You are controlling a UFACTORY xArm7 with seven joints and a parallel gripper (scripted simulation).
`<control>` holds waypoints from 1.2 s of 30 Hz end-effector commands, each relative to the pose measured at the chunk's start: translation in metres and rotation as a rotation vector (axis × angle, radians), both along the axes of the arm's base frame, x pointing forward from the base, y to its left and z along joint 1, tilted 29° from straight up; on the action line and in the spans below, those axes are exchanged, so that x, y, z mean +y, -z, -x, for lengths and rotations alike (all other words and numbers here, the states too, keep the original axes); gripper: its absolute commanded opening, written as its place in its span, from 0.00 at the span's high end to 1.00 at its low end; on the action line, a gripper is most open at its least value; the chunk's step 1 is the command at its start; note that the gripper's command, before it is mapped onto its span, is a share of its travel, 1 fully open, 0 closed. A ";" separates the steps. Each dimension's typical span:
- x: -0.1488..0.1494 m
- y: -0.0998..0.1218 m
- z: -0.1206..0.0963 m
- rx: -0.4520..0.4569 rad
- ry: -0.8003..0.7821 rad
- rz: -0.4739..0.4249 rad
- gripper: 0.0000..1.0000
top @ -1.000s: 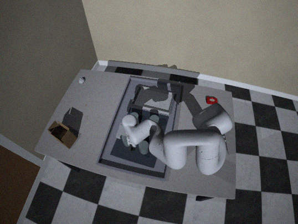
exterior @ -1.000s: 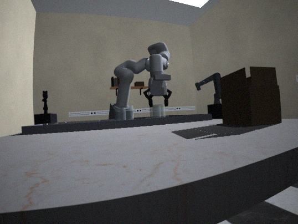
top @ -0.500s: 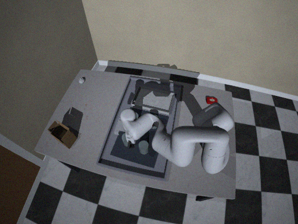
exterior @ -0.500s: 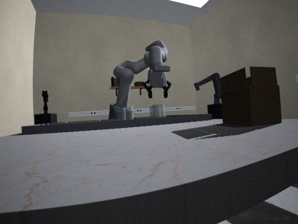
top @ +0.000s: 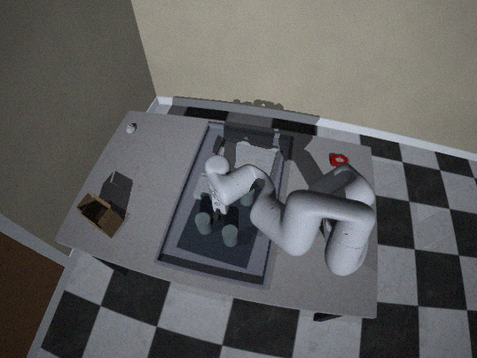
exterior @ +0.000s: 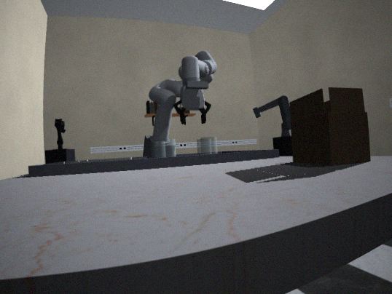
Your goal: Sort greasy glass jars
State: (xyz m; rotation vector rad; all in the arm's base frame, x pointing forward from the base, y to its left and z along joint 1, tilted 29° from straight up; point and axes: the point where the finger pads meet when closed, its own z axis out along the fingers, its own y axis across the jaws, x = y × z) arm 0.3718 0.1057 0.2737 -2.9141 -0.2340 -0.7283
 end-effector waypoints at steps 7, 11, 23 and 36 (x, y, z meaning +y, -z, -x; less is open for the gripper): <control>-0.075 0.017 0.013 -0.008 -0.004 -0.001 0.00; -0.106 0.026 0.018 -0.008 -0.004 -0.001 0.00; -0.151 0.050 0.021 -0.008 -0.004 -0.001 0.00; -0.144 0.087 0.001 -0.008 -0.004 -0.001 0.00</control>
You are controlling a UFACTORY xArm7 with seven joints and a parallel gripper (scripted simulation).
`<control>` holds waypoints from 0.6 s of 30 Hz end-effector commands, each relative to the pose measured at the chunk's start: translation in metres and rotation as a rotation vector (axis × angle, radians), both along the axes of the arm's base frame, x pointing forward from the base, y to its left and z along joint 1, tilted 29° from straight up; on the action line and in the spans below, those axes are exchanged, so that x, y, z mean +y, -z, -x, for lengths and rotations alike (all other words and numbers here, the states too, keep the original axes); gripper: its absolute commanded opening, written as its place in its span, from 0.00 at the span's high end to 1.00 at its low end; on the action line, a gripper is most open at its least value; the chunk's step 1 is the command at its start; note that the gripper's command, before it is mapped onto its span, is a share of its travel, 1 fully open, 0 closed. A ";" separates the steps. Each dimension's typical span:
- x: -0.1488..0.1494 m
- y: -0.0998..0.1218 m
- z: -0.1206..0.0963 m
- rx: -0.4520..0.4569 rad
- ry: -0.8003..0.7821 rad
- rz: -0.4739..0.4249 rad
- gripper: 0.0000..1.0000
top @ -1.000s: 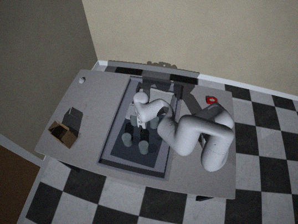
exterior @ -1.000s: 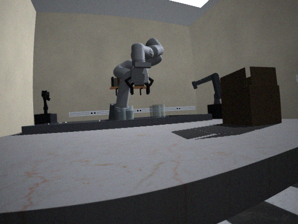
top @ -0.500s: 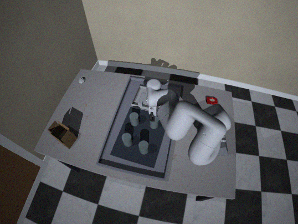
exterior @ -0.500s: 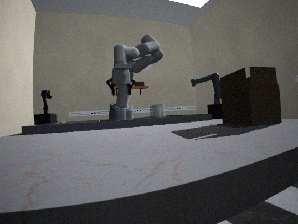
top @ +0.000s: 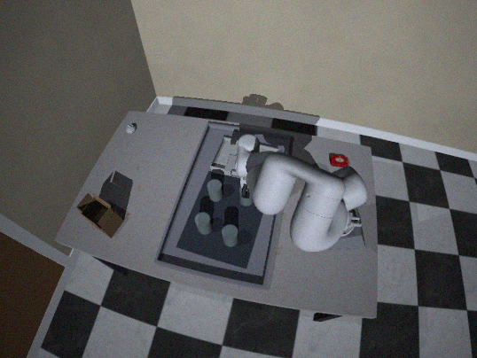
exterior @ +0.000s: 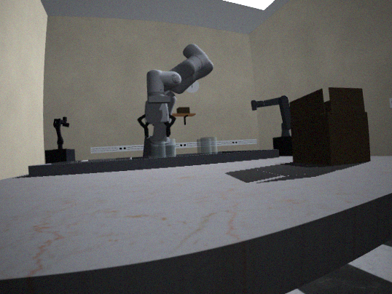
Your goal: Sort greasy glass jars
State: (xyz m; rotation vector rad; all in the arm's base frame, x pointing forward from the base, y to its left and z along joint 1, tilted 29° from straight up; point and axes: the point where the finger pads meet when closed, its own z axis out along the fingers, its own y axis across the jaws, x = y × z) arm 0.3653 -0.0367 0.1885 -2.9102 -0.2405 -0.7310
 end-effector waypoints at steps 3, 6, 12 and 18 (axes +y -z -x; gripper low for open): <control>-0.001 0.002 -0.005 -0.005 0.001 0.001 0.00; -0.001 0.002 -0.005 -0.005 0.001 0.001 0.00; 0.000 0.009 -0.009 -0.005 0.001 0.001 0.00; 0.002 0.017 -0.014 -0.005 0.001 0.001 0.00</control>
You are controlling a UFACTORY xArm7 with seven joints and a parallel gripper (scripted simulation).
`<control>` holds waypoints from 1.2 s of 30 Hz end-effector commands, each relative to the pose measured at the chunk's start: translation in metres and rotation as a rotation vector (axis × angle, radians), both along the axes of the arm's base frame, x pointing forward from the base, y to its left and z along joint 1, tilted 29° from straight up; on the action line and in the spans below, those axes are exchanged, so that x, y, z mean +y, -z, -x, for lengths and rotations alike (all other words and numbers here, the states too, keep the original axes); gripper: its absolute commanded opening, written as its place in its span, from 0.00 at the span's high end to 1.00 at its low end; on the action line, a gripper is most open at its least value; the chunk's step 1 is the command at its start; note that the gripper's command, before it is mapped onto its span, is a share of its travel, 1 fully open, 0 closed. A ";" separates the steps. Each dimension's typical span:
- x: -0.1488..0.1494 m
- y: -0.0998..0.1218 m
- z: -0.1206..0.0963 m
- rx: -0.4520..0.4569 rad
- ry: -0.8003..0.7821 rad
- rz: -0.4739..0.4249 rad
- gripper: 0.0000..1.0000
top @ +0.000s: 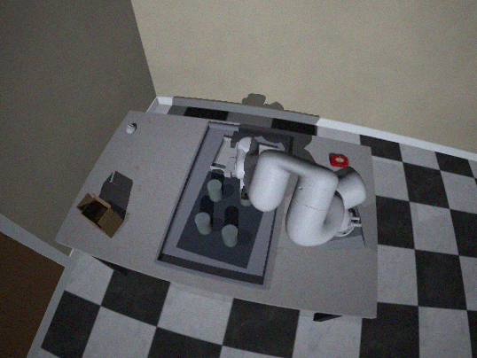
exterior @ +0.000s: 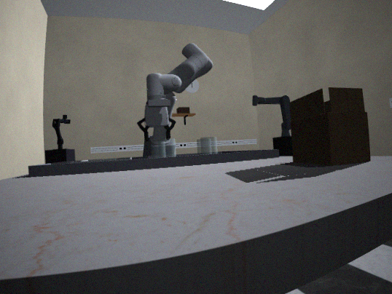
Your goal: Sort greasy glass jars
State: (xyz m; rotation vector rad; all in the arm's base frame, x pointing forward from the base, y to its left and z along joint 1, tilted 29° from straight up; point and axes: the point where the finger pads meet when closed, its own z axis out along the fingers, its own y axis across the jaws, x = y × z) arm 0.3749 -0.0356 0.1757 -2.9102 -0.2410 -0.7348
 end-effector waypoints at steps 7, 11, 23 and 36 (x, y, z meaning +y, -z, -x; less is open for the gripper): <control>0.003 0.017 -0.010 -0.003 0.001 0.000 0.00; 0.004 0.022 -0.013 -0.003 0.001 0.000 0.00; 0.006 0.032 -0.019 -0.003 0.001 0.000 0.00; 0.006 0.032 -0.019 -0.003 0.001 0.000 0.10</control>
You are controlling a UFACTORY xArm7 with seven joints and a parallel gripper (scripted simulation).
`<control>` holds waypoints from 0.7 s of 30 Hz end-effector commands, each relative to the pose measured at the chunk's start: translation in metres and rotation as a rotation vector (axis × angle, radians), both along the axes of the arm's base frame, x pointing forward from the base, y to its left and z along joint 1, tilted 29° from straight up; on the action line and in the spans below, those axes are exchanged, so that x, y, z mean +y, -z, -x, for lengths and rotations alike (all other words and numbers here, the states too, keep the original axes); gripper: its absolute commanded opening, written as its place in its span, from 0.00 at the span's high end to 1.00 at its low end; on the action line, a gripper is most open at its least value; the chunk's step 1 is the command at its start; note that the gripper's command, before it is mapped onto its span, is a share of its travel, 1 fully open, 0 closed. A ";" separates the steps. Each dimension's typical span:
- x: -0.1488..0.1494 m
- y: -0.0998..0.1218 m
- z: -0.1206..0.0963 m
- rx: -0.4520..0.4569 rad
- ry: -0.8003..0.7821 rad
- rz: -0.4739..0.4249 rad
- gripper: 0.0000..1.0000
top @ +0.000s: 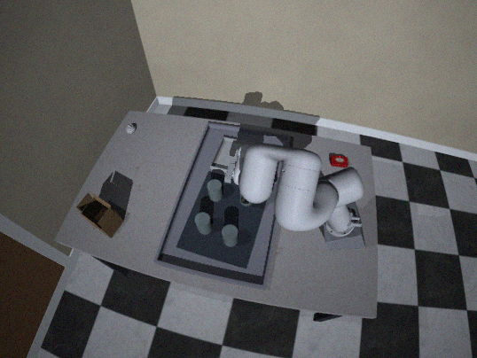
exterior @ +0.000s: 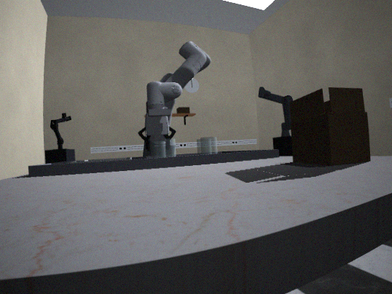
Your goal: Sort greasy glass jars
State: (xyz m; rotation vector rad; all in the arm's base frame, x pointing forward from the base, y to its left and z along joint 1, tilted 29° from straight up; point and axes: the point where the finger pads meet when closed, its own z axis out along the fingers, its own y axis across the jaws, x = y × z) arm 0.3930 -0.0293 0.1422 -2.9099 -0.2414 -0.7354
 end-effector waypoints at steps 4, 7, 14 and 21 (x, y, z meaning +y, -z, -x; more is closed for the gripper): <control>-0.001 -0.001 -0.001 -0.002 0.001 0.000 0.10; -0.001 -0.001 -0.001 -0.002 0.001 0.000 0.13; -0.001 -0.001 -0.001 -0.002 0.001 0.000 0.13; -0.001 -0.001 -0.001 -0.002 0.001 0.000 0.13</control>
